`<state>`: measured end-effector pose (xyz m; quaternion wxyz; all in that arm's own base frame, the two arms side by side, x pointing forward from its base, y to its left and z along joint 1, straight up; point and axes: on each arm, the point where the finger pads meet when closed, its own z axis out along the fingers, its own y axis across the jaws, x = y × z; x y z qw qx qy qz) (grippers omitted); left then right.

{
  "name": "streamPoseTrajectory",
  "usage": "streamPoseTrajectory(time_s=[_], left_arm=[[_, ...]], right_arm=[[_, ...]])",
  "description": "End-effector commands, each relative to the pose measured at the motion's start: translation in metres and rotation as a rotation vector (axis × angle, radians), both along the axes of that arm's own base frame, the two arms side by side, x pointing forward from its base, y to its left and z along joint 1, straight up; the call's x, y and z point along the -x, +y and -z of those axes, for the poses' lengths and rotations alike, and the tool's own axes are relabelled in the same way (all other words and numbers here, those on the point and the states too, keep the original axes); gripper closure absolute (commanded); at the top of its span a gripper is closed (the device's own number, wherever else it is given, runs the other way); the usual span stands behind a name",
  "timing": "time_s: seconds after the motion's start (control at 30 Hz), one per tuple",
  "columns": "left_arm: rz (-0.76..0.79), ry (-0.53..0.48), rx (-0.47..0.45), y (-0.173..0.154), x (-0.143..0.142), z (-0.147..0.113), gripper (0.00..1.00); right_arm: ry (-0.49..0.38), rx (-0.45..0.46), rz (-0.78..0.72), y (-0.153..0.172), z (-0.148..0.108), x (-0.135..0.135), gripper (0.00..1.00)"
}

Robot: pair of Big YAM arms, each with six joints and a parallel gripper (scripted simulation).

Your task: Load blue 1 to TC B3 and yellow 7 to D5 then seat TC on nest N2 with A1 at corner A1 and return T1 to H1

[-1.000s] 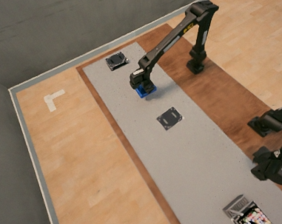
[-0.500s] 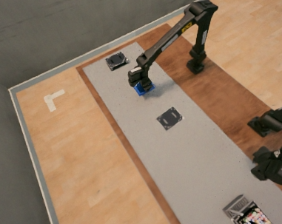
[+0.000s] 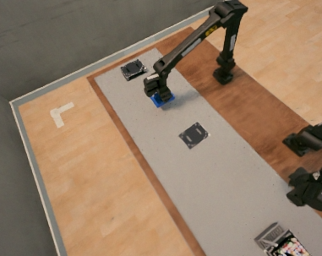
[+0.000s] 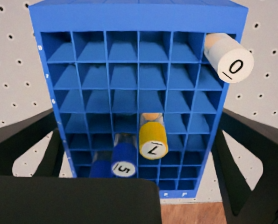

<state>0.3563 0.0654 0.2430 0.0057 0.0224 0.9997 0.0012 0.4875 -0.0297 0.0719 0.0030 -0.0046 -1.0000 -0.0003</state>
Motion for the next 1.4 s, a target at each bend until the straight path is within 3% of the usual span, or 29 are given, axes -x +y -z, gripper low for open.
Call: streamPoseTrajectory(time_s=[0.0, 0.13, 0.3, 1.23, 1.27, 1.37], left_arm=[[0.005, 0.012, 0.002, -0.005, 0.004, 0.002, 0.76], [0.005, 0.012, 0.002, -0.005, 0.004, 0.002, 0.76], [0.005, 0.012, 0.002, -0.005, 0.004, 0.002, 0.76], [0.005, 0.012, 0.002, -0.005, 0.004, 0.002, 0.76], [0.005, 0.012, 0.002, -0.005, 0.004, 0.002, 0.76], [0.005, 0.012, 0.002, -0.005, 0.004, 0.002, 0.76]], right_arm=[[-0.039, 0.004, -0.011, -0.013, -0.015, -0.023, 1.00], [-0.061, 0.006, -0.010, -0.017, -0.026, -0.025, 1.00], [-0.039, 0.005, -0.011, -0.025, -0.015, -0.024, 1.00], [-0.038, 0.007, -0.011, -0.067, -0.015, -0.027, 1.00], [-0.056, 0.011, -0.011, -0.068, -0.024, -0.028, 1.00], [-0.041, 0.008, -0.011, -0.074, -0.015, -0.029, 1.00]])
